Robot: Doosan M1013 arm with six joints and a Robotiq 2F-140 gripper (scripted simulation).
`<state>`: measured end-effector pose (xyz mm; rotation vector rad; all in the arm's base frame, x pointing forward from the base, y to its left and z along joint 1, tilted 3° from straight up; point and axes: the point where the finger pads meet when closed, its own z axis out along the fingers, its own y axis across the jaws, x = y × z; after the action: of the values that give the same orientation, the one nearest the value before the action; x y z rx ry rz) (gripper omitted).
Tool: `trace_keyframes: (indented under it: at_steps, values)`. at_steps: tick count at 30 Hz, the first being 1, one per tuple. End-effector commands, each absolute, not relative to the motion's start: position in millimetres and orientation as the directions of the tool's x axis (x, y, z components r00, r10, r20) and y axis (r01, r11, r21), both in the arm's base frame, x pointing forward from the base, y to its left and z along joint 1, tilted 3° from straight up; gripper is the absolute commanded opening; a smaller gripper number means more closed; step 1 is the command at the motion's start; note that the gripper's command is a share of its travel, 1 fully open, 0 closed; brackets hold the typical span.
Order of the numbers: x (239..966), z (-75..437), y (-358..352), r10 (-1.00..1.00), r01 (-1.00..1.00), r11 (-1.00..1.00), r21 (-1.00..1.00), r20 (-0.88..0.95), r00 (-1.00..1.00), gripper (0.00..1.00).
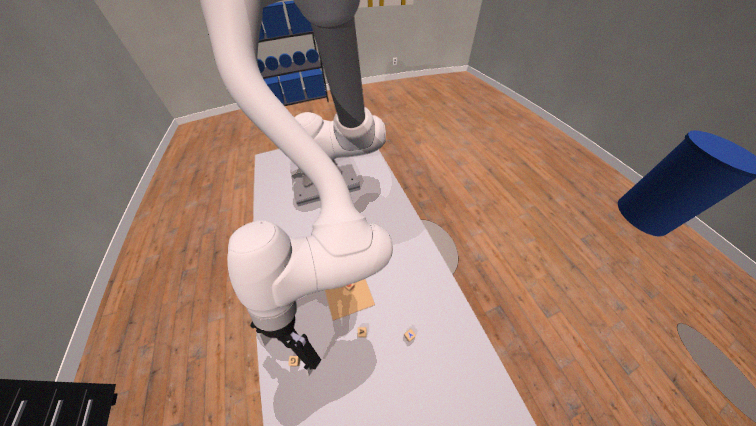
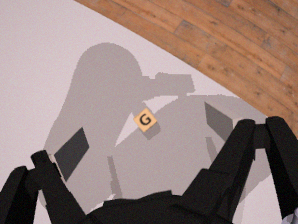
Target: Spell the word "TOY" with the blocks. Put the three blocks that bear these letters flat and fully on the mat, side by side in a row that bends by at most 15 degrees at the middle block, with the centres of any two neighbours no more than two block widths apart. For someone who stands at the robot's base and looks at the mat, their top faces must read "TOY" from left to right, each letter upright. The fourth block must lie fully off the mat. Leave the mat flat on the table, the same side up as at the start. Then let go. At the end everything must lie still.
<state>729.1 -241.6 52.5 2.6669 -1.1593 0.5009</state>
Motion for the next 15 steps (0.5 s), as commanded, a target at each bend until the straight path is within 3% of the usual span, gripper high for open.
trace_keyframes:
  at_steps: [1,12,15]
  values:
    - [732,51,-243,-0.671,-0.735,-0.677,0.037,0.378,0.638,1.00]
    - [729,53,-241,-0.670,-0.734,-0.678,0.040,0.377,0.639,1.00]
    - [734,64,-198,-0.617,-0.664,-0.743,0.081,0.299,0.728,1.00]
